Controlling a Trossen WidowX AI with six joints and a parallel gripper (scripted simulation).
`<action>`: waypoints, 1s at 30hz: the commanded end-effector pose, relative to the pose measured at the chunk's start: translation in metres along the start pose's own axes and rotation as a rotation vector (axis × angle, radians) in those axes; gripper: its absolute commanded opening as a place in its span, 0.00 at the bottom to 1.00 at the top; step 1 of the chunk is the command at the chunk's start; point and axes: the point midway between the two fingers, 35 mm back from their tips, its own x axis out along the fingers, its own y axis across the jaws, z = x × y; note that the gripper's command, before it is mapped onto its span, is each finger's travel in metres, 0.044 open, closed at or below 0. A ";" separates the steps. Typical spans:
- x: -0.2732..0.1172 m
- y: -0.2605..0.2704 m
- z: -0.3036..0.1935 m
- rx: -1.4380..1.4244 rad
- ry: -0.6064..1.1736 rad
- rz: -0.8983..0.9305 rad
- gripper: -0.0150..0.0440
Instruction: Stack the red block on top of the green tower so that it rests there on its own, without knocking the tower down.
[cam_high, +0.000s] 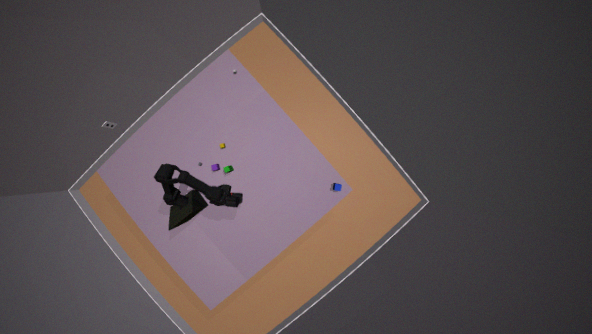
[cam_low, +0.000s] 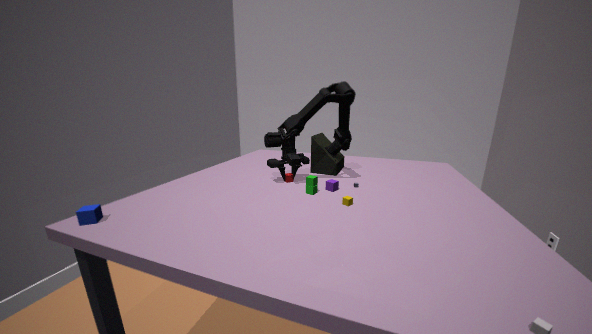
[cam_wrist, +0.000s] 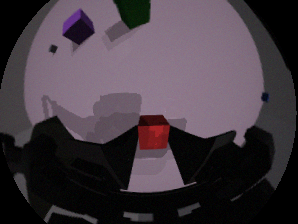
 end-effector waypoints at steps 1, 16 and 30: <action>0.000 0.000 0.001 0.003 -0.005 0.000 0.44; -0.040 0.000 -0.001 0.004 -0.004 -0.001 0.25; -0.104 -0.001 -0.001 0.004 -0.002 -0.002 0.25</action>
